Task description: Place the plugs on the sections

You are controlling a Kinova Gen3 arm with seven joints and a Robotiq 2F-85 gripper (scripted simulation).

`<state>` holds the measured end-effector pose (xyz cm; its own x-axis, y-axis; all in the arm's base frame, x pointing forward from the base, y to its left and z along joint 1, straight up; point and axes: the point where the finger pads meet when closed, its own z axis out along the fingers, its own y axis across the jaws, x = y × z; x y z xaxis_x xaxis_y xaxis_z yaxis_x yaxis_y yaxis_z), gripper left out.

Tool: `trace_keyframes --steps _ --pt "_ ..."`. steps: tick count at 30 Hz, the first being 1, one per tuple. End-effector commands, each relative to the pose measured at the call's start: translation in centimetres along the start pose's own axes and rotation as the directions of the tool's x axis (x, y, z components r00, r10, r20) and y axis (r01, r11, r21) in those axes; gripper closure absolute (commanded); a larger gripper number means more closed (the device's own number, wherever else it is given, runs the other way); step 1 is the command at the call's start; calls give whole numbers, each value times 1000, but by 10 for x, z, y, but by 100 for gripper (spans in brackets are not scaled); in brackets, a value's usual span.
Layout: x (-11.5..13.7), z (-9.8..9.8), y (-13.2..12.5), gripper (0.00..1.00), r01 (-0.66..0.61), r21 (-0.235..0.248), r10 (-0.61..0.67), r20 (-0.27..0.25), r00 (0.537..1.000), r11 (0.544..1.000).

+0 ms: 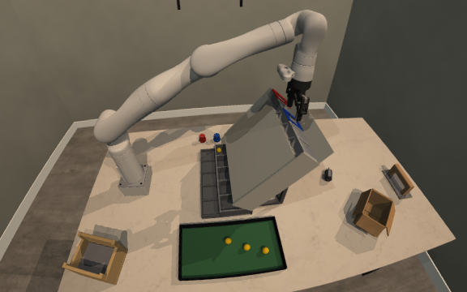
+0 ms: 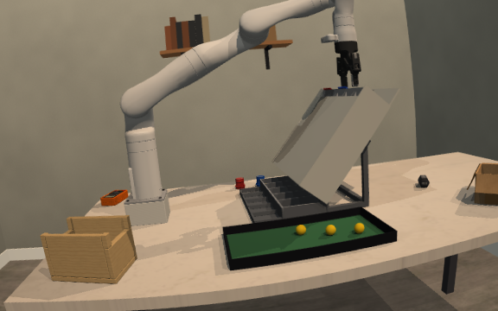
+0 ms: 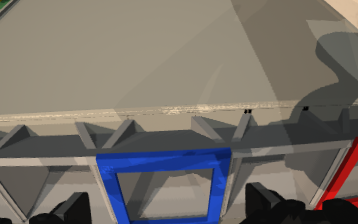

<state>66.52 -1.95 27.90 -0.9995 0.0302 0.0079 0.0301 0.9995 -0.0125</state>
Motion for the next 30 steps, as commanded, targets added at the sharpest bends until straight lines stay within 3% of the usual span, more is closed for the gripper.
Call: trace_keyframes --steps 1,14,15,30 --pt "0 -2 0 0 0 0 0 3 1000 1000" --pt "0 -2 0 0 0 0 0 3 1000 1000" --pt "-2 -31 1 0 0 0 0 3 1000 1000" --pt "-2 -31 1 0 0 0 0 3 1000 1000"
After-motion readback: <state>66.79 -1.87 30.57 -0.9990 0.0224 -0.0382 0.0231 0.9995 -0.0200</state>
